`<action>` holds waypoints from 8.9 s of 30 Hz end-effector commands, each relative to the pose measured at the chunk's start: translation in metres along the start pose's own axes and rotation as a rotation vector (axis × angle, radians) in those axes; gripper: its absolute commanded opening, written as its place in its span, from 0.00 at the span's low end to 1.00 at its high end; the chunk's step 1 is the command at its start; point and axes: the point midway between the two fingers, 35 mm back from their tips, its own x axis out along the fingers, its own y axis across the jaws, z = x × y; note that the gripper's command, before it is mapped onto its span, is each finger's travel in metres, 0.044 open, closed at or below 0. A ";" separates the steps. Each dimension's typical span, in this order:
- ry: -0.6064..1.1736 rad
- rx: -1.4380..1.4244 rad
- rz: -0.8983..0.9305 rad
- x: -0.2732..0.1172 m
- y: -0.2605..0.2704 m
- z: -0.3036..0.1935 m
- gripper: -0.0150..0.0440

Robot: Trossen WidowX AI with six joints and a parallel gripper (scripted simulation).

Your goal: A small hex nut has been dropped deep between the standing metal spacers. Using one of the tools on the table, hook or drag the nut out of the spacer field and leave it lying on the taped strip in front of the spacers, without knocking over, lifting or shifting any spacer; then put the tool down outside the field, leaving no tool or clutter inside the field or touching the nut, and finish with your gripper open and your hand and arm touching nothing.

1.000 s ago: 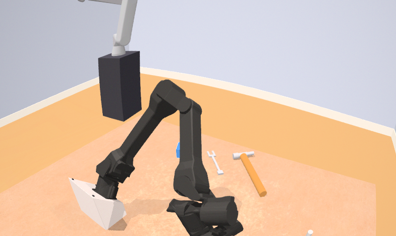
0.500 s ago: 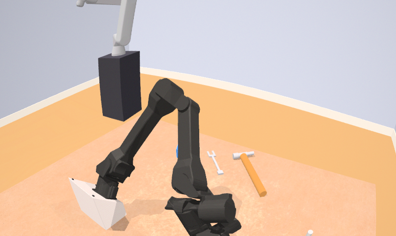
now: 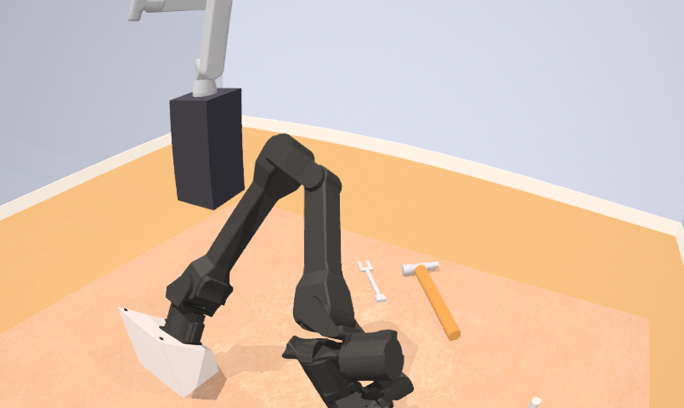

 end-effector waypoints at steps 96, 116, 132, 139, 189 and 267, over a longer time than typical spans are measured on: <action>-0.001 0.004 -0.001 -0.016 0.000 -0.057 0.25; -0.001 0.005 -0.002 -0.019 0.001 -0.067 0.25; -0.001 0.005 -0.002 -0.022 0.000 -0.075 0.25; -0.001 0.006 -0.002 -0.023 0.000 -0.078 0.25; 0.000 0.001 -0.002 -0.047 0.008 -0.089 0.25; -0.104 0.628 -0.305 -0.159 0.161 -0.126 0.25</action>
